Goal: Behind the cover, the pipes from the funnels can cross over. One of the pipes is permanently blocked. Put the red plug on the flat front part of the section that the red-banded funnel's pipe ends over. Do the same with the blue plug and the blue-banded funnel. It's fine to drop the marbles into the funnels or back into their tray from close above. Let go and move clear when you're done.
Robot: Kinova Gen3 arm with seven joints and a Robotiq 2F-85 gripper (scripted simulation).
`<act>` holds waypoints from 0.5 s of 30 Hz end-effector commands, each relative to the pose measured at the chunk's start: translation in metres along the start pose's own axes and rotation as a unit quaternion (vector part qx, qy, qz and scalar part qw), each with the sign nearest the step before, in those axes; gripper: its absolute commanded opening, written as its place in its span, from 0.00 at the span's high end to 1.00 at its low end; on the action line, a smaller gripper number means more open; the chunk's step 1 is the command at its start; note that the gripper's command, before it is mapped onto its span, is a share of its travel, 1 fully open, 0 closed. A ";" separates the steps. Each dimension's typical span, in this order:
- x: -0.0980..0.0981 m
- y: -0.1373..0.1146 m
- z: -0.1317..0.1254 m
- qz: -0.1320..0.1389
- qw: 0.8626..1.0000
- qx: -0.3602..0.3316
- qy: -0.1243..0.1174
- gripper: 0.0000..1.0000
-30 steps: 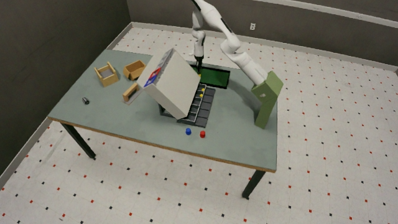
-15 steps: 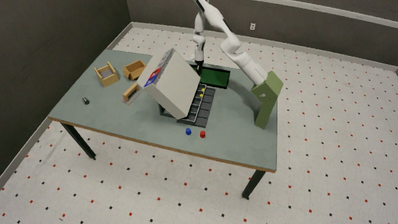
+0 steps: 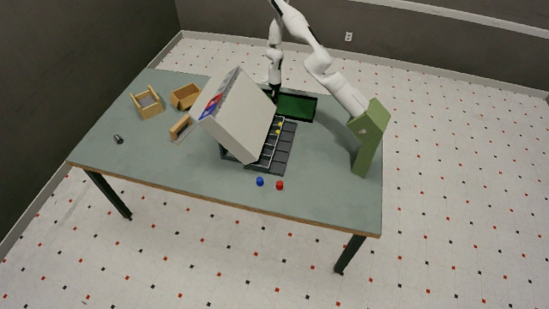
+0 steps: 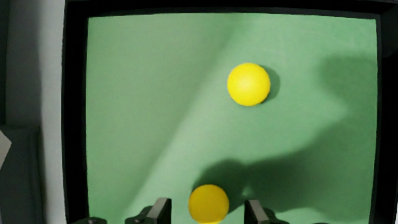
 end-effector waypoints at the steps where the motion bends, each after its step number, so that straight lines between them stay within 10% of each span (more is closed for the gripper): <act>1: 0.000 0.000 0.000 0.000 1.000 0.000 0.000 0.50; 15: -0.008 -0.001 0.000 0.000 1.000 0.000 0.000 0.50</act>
Point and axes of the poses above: the point where the finger pads meet when closed, its own x axis back along the fingers, its own z axis across the jaws, y = z × x, the point moved 6 cm from there along x, back along the fingers, and after that the axes turned 11 degrees about x, right-handed, at the moved point
